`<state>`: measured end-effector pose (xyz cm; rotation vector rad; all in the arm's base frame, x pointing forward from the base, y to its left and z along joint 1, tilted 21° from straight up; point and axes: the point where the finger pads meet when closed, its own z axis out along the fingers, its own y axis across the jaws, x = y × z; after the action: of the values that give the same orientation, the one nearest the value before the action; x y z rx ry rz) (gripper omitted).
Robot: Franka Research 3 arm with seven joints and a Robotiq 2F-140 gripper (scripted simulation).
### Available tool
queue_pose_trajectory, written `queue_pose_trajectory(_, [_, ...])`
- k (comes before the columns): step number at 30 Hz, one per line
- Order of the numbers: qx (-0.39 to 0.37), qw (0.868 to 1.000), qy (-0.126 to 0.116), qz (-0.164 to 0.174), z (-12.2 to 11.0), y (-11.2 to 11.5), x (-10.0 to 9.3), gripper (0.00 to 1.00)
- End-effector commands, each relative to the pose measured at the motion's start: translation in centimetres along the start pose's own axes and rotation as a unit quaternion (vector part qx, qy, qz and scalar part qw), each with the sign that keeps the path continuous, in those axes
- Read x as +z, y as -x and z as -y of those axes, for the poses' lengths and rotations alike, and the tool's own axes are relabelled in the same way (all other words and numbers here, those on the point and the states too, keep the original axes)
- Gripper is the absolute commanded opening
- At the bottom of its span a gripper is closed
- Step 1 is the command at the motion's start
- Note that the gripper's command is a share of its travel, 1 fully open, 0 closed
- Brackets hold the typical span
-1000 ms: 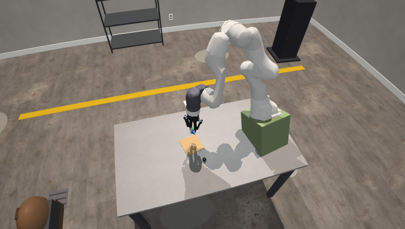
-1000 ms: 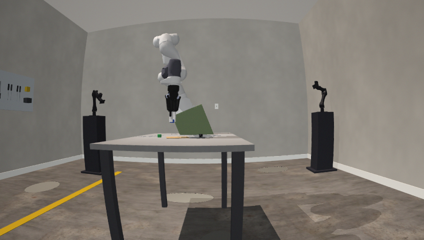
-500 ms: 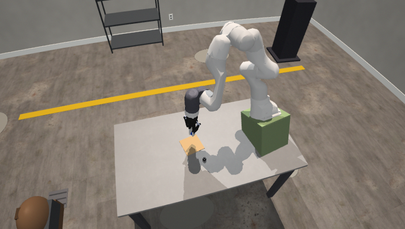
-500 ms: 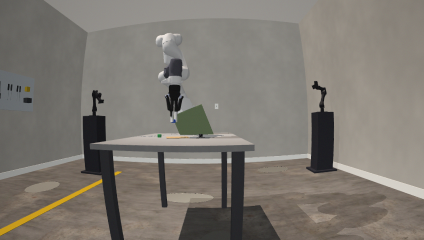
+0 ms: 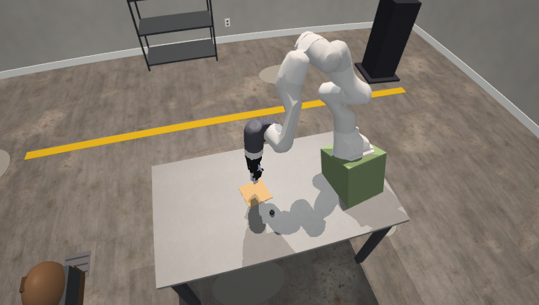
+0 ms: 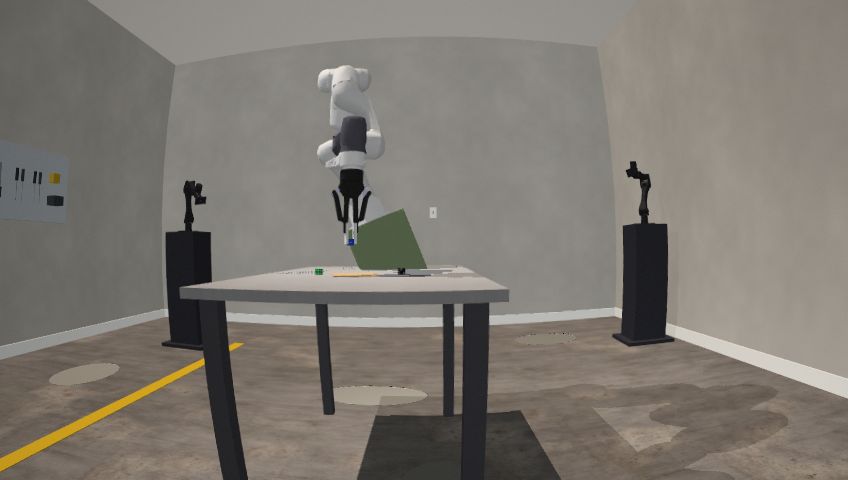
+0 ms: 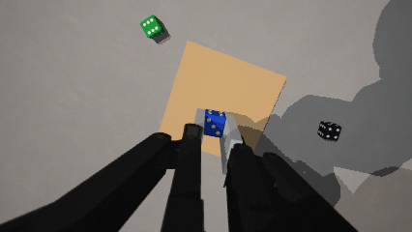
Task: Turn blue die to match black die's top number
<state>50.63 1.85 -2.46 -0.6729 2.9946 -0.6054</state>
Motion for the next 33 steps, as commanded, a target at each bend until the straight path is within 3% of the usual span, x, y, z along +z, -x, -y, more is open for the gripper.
queue_pose_trajectory(1, [0.087, 0.996, 0.004, 0.001, -0.1, 0.4, 0.0, 0.09])
queue_pose_trajectory(10, [0.170, 0.985, 0.007, 0.001, -0.5, 1.1, 0.0, 0.09])
queue_pose_trajectory(20, [0.167, 0.986, 0.007, 0.002, -0.6, 1.2, -0.2, 0.09])
queue_pose_trajectory(28, [0.052, 0.998, -0.002, 0.022, -0.4, 1.8, -2.4, 0.09])
queue_pose_trajectory(33, [-0.005, 0.999, -0.010, 0.033, -0.2, 2.1, -3.5, 0.09])
